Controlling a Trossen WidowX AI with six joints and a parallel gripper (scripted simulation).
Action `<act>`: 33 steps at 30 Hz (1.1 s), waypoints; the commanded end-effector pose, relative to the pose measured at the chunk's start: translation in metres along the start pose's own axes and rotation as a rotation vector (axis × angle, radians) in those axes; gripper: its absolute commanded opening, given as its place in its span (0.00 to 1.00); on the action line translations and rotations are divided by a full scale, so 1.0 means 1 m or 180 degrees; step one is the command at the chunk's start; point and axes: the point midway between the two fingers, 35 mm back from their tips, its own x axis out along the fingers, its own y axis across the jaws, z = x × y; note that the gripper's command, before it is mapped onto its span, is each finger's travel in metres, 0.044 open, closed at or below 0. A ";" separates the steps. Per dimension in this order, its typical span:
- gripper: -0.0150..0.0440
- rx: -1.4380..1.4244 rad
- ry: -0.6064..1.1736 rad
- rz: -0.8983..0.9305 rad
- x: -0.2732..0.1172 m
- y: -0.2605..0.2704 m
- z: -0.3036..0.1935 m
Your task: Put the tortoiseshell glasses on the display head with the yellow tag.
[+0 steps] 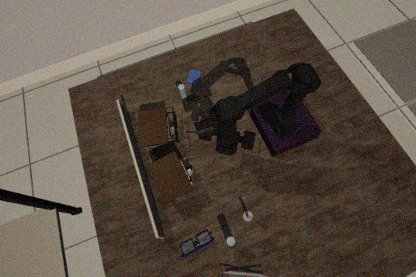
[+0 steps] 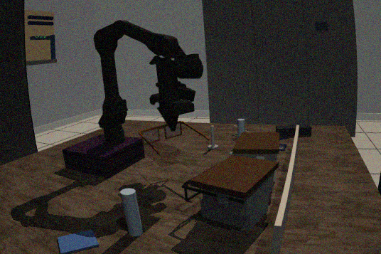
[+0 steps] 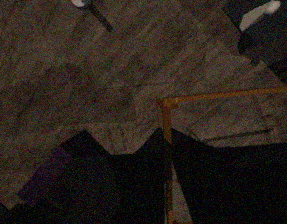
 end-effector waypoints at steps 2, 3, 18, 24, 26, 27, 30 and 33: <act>0.25 -0.0864 0.0110 -0.0059 0.004 0.007 0.008; 0.25 -0.1013 0.0126 -0.0069 0.005 0.008 0.010; 0.25 -0.2426 0.0293 -0.0263 0.012 0.017 0.025; 0.25 -0.2448 0.0257 -0.0518 0.018 0.018 0.024; 0.25 -0.2448 0.0246 -0.0515 0.020 0.018 0.024; 0.25 -0.2448 0.0244 -0.0504 0.020 0.018 0.024; 0.25 -0.2444 0.0243 -0.0431 0.022 0.019 0.024; 0.25 -0.2439 0.0242 -0.0335 0.025 0.019 0.023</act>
